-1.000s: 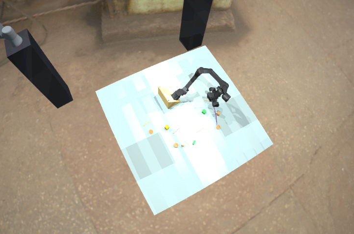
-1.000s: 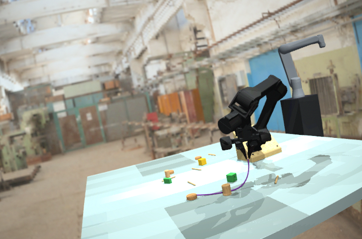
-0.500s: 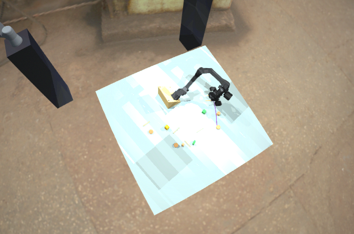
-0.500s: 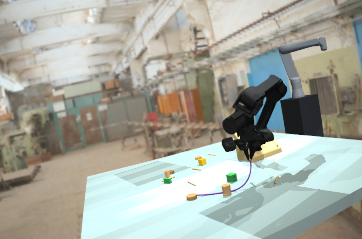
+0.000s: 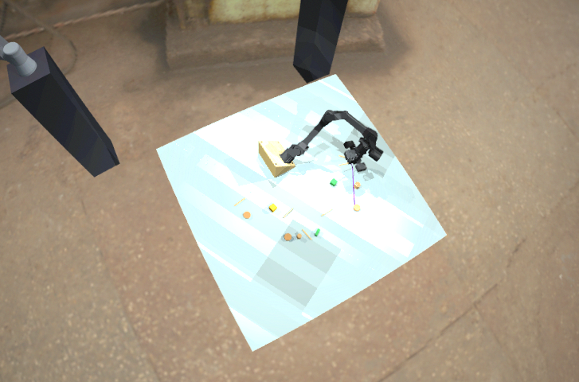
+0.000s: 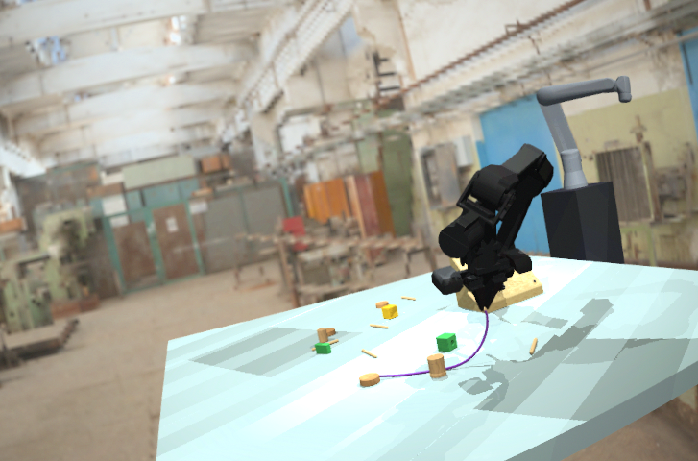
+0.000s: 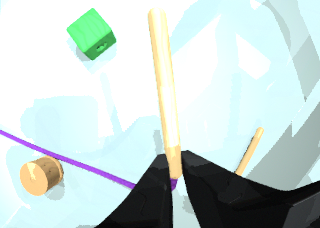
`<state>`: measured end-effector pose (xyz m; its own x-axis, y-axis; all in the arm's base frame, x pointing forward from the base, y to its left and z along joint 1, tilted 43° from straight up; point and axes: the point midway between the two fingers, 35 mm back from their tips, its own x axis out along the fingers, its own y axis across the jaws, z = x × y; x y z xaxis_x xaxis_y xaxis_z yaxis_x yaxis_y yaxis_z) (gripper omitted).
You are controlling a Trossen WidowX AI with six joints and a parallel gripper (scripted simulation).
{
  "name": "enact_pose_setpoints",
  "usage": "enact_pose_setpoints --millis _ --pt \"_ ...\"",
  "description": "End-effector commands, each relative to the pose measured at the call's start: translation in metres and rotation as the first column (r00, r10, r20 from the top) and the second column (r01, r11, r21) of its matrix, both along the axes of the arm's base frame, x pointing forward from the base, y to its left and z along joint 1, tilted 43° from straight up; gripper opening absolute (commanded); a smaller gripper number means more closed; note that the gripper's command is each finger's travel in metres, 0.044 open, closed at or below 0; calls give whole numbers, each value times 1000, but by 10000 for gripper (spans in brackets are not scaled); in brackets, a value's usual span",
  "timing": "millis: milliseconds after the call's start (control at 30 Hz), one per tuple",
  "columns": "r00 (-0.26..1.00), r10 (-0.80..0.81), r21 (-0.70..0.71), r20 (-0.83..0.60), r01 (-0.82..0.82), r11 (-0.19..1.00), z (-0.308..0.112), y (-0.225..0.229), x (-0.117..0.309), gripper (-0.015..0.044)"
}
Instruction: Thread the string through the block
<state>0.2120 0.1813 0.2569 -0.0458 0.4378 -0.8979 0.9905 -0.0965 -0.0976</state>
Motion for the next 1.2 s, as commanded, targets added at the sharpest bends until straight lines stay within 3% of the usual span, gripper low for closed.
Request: enact_pose_setpoints --millis 0,1167 --pt "999 35 -5 31 -35 999 3 5 3 0" --pt "939 248 -32 237 -248 968 32 34 4 0"
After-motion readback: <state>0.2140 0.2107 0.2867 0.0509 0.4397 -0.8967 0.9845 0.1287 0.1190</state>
